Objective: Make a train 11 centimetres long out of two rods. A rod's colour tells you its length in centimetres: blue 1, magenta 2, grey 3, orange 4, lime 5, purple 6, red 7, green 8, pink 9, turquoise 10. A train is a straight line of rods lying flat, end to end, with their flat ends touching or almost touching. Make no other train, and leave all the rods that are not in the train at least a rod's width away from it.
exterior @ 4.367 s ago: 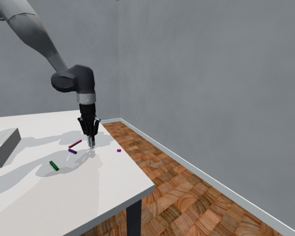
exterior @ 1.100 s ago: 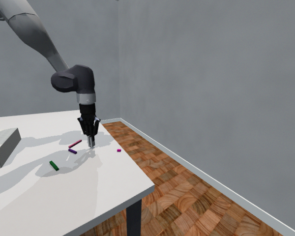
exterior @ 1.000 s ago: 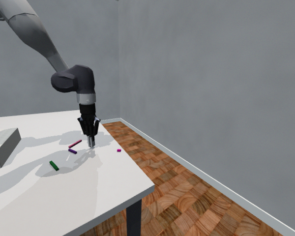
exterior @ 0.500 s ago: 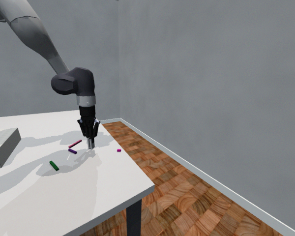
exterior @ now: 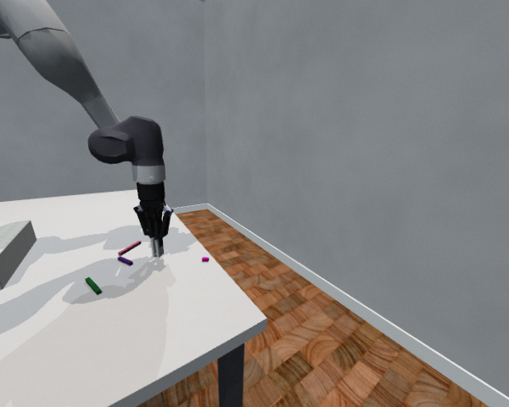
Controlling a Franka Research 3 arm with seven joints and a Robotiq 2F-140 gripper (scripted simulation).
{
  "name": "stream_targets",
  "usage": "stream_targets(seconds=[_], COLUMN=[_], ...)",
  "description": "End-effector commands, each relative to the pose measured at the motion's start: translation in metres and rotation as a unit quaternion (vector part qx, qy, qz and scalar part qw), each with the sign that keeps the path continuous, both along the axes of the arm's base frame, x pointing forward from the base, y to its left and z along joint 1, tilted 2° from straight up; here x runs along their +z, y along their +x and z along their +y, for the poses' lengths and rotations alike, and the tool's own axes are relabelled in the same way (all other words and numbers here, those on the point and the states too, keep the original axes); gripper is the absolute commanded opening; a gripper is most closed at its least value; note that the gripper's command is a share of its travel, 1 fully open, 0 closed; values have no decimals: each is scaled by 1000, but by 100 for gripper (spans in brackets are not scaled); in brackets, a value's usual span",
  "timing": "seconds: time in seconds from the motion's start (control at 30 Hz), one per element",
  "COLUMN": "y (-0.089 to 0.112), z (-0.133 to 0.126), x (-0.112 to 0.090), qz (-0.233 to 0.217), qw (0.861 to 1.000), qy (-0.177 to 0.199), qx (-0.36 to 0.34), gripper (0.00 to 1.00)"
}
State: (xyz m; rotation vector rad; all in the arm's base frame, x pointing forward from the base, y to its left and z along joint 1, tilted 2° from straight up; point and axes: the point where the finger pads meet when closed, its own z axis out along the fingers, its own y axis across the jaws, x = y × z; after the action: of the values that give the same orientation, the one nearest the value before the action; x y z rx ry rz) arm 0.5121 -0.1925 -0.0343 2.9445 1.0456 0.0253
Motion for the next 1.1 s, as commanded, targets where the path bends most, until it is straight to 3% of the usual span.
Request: stream_targets(seconds=[0.0,0.7,1.07], y=[2,2,2], z=[-1,-1,-1], x=[0,0,0], qz=[-2,-2,-2], qw=[1000,1000,1000], qy=[-1,-1,-1], qx=[3,3,3], gripper=[12,12,21])
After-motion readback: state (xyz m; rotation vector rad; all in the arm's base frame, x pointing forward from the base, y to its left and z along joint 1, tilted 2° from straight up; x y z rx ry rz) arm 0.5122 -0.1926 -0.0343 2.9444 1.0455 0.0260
